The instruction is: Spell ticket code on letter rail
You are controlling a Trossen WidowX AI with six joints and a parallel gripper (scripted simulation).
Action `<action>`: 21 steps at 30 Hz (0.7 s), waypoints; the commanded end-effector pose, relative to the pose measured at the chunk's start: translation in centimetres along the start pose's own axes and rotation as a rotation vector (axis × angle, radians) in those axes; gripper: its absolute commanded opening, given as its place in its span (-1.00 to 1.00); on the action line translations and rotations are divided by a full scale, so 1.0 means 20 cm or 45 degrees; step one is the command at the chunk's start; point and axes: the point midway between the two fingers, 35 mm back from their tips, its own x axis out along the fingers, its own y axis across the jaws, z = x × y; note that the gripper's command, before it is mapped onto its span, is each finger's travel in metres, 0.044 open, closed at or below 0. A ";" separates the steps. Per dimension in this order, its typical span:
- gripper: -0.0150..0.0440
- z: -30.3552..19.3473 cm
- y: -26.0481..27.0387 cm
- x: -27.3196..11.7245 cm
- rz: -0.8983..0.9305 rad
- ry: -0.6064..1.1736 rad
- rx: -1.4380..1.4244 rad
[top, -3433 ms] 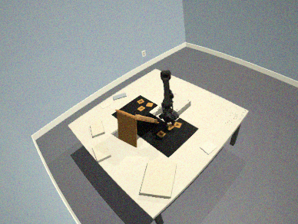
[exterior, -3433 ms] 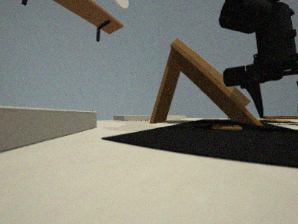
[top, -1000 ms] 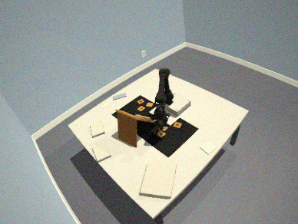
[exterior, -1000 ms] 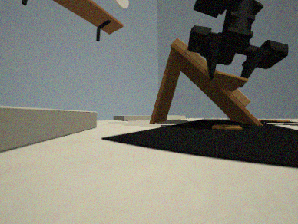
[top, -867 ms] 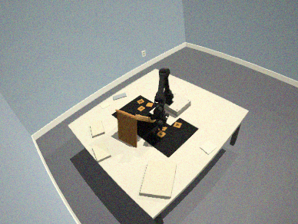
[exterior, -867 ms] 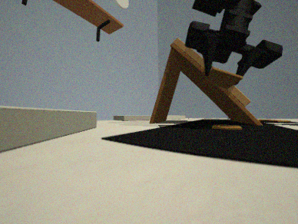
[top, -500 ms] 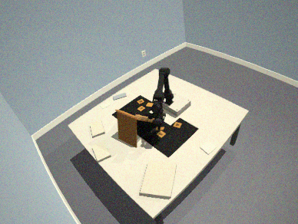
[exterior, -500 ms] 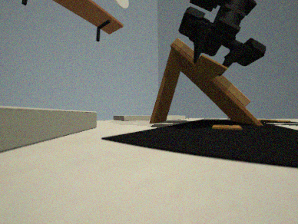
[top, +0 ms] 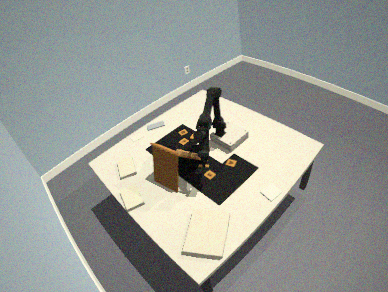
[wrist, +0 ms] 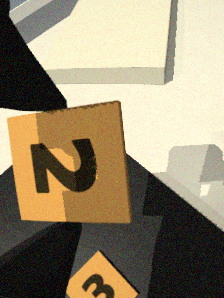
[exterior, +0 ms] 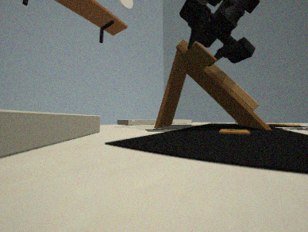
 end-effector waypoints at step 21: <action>-0.49 0.26 0.28 -0.27 0.296 -0.238 -0.429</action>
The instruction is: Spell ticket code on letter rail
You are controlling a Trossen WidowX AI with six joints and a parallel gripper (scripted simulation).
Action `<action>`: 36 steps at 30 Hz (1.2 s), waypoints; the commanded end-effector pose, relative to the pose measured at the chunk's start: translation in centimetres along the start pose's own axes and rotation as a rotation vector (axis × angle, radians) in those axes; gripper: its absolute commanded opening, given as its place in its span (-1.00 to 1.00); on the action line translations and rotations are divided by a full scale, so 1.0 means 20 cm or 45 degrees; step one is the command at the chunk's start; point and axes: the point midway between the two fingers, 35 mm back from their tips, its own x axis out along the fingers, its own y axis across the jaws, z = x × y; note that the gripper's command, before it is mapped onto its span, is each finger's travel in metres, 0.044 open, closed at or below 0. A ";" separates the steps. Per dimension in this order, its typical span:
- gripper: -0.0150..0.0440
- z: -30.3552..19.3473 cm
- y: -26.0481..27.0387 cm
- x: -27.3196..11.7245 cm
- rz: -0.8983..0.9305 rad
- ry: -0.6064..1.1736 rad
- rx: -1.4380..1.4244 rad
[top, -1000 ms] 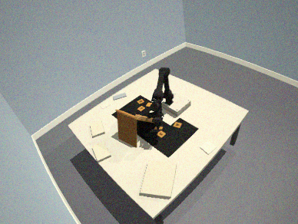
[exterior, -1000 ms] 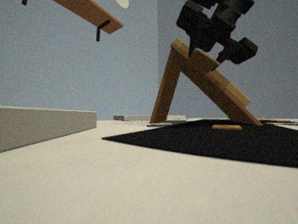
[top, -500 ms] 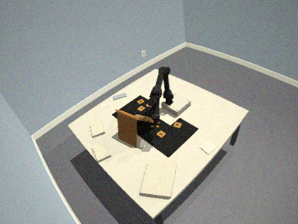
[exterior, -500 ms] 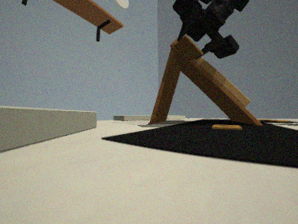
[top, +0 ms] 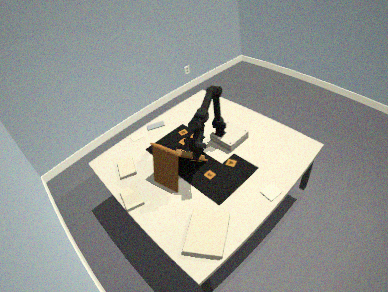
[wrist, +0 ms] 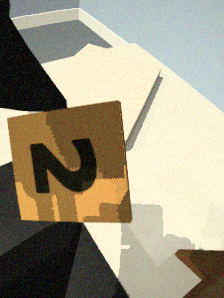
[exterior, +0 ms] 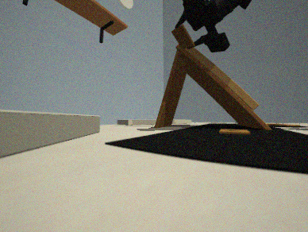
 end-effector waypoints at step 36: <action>-0.49 0.75 -0.15 -0.39 -0.014 -0.439 -0.524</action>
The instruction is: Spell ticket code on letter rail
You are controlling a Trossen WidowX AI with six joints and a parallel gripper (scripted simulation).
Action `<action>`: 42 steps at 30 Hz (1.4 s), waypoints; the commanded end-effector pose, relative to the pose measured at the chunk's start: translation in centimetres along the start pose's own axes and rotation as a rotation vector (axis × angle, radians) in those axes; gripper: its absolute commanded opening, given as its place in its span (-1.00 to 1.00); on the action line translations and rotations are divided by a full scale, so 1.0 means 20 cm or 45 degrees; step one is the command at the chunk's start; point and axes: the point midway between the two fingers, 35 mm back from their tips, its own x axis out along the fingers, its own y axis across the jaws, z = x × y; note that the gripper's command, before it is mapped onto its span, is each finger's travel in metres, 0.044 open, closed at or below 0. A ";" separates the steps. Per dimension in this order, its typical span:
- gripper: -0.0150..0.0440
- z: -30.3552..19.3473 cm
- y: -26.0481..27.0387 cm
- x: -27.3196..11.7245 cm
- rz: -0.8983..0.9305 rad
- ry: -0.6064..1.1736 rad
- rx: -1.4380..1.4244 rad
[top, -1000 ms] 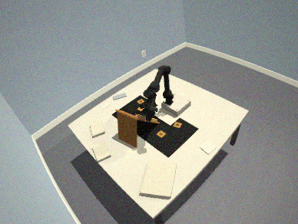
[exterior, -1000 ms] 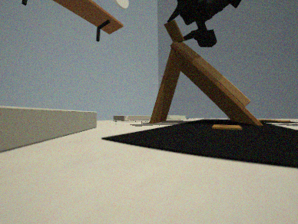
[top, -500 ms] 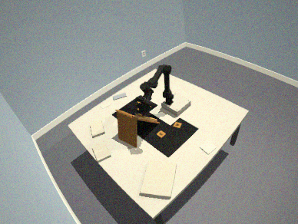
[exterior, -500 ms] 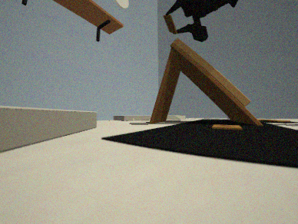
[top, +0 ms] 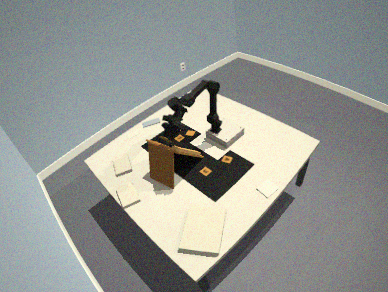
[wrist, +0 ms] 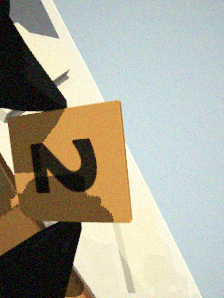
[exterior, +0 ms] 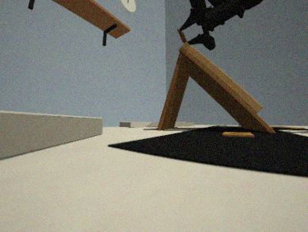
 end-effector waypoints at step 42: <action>-0.49 0.05 -1.33 -0.20 -0.214 0.310 -0.618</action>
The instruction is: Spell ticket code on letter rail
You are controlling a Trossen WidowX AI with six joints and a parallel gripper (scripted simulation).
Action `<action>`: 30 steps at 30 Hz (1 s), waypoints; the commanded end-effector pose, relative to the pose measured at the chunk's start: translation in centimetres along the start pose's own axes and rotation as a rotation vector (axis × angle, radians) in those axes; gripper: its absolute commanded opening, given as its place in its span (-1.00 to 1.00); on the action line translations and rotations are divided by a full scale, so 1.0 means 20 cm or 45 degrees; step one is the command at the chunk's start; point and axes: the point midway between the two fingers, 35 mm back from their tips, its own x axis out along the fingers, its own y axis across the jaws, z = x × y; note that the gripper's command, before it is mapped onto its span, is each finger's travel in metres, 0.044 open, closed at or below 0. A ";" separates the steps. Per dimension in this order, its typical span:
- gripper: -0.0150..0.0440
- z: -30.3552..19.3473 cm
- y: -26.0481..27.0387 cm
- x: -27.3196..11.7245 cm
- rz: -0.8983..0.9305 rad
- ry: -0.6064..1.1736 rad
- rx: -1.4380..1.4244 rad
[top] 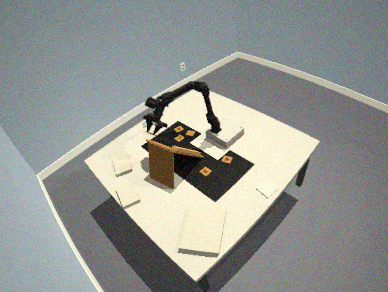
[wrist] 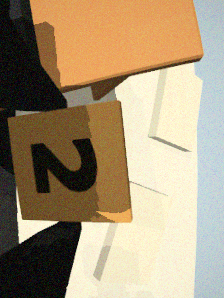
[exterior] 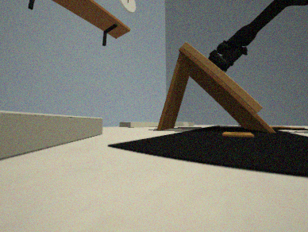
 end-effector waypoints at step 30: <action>-0.49 -0.26 -0.26 0.15 0.067 0.015 -0.097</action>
